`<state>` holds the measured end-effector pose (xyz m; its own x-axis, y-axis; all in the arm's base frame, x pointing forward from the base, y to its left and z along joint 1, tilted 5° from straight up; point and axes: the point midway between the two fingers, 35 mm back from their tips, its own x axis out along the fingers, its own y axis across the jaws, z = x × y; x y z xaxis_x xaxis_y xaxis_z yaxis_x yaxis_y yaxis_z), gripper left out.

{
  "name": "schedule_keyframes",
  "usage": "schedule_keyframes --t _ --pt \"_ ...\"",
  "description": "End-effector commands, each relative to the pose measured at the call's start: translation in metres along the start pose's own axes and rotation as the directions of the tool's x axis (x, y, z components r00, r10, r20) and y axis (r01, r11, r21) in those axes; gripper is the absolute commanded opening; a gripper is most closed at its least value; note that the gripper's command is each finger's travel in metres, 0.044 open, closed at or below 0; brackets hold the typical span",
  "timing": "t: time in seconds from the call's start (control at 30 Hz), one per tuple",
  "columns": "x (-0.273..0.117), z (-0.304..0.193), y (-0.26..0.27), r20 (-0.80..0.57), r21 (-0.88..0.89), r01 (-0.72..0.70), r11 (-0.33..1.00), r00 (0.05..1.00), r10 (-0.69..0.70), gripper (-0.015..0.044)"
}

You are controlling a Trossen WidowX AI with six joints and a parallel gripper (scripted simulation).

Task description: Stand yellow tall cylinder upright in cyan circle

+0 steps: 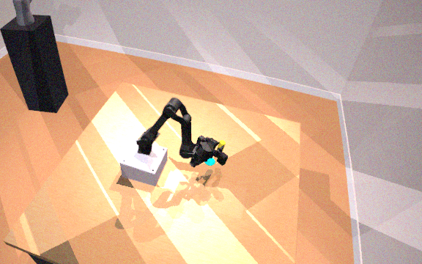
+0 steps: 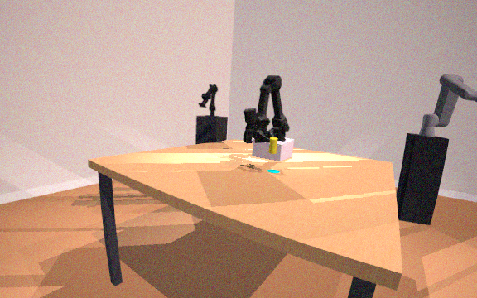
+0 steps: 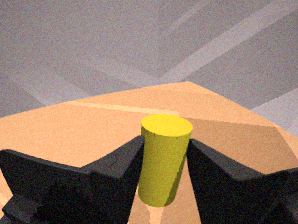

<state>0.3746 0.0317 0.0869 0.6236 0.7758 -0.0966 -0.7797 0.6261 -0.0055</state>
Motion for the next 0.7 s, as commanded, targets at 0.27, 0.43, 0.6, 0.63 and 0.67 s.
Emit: schedule_keyframes --t 0.27,0.43,0.6,0.63,0.67 --pt "-0.011 0.001 0.012 0.035 -0.021 -0.033 0.999 0.999 0.033 0.0105" --pt "-0.015 0.002 0.017 0.047 -0.032 -0.045 0.998 0.998 0.047 0.0105" --pt "-0.019 0.003 0.021 0.058 -0.044 -0.058 0.997 0.996 0.061 0.0105" --pt "-0.02 0.003 0.022 0.06 -0.046 -0.061 0.997 0.996 0.063 0.0105" --pt "-0.021 0.003 0.023 0.062 -0.049 -0.063 0.997 0.996 0.066 0.0105"
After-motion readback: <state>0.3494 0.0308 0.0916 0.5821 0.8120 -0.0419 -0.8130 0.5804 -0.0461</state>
